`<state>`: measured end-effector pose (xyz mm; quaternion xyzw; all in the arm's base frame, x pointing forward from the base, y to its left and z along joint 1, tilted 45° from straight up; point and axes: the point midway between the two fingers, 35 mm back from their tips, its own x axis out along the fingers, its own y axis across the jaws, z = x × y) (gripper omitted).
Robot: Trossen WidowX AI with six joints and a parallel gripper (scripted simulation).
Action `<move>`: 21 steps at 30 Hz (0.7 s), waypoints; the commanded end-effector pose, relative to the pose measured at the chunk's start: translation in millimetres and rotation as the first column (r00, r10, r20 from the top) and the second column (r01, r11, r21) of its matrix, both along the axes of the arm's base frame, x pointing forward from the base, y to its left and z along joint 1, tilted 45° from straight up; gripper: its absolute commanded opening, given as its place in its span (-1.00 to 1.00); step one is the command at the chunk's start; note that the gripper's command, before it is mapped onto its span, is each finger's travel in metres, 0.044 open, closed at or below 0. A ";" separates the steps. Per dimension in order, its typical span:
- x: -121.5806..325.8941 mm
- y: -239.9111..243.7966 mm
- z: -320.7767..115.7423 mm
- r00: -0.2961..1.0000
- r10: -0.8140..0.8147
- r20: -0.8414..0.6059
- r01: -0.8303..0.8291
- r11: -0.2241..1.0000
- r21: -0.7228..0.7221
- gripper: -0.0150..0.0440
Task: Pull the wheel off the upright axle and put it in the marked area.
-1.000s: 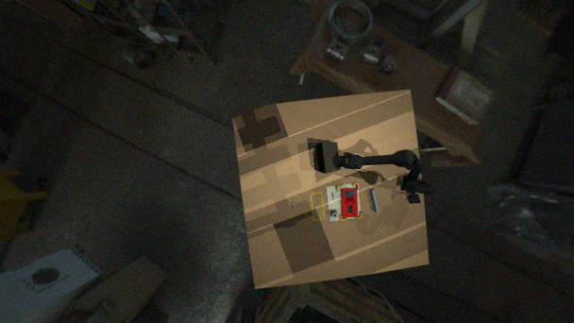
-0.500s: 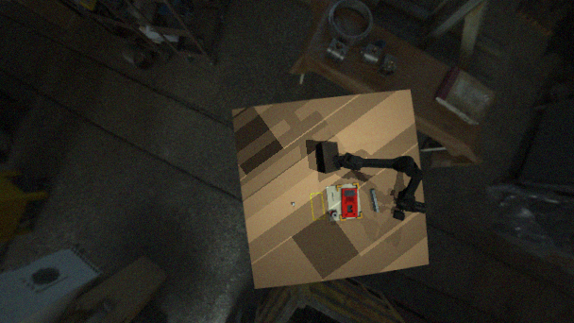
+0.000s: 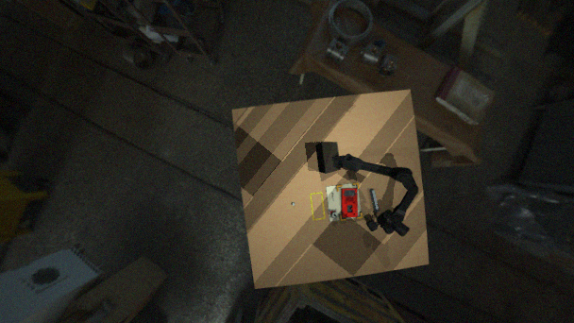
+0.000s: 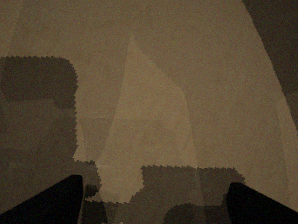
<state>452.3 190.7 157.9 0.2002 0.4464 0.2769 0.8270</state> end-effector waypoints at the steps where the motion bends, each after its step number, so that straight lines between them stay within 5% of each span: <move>1: 5.4 -33.5 -20.0 0.983 -0.105 -0.148 0.108 0.994 0.013 0.53; 11: -8.9 -142.1 -86.1 0.672 -0.400 -0.623 0.483 0.875 -0.040 0.53; 21: -64.2 -246.4 -132.5 -0.024 -0.401 -0.916 0.775 0.571 -0.270 0.53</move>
